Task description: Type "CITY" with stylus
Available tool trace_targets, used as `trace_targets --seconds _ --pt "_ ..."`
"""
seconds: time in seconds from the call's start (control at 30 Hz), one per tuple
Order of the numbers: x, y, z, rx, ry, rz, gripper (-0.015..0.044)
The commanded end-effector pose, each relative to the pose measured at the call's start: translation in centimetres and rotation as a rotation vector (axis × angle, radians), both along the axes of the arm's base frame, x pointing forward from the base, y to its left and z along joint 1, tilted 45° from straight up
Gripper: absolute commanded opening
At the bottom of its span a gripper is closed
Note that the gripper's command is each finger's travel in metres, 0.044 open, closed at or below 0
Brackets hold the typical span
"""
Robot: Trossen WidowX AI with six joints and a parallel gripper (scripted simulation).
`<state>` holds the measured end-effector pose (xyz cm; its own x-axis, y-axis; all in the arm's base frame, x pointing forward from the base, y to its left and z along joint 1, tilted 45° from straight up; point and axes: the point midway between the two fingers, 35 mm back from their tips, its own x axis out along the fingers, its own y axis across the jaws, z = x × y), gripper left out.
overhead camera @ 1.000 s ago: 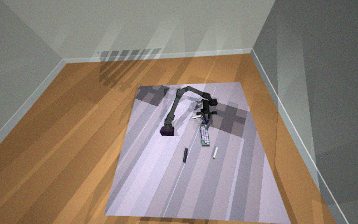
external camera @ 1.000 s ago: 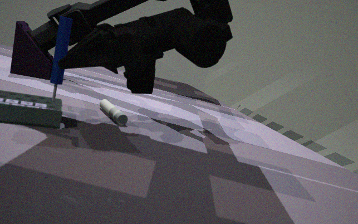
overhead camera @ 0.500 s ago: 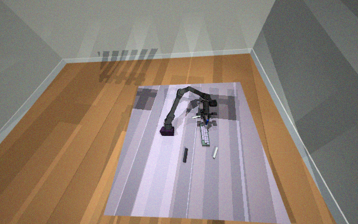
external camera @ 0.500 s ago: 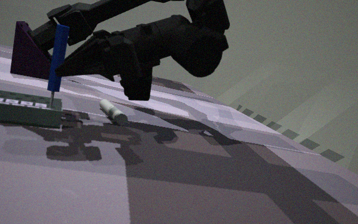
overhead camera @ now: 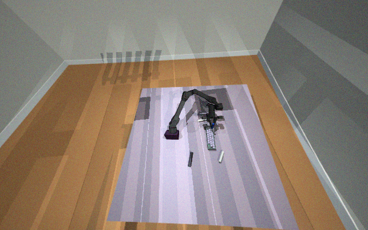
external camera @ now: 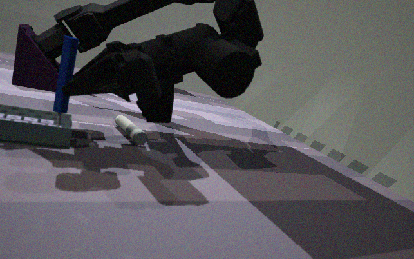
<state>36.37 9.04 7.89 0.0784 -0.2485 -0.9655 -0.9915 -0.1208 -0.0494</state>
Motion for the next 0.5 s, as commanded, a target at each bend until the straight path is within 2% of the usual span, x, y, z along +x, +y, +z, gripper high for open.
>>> trace_targets --seconds 0.0,0.47 --pt "0.03 0.07 -0.13 -0.002 -0.003 -0.006 0.0081" --pt "0.04 0.08 -0.15 -0.002 -0.003 -0.006 0.0081"
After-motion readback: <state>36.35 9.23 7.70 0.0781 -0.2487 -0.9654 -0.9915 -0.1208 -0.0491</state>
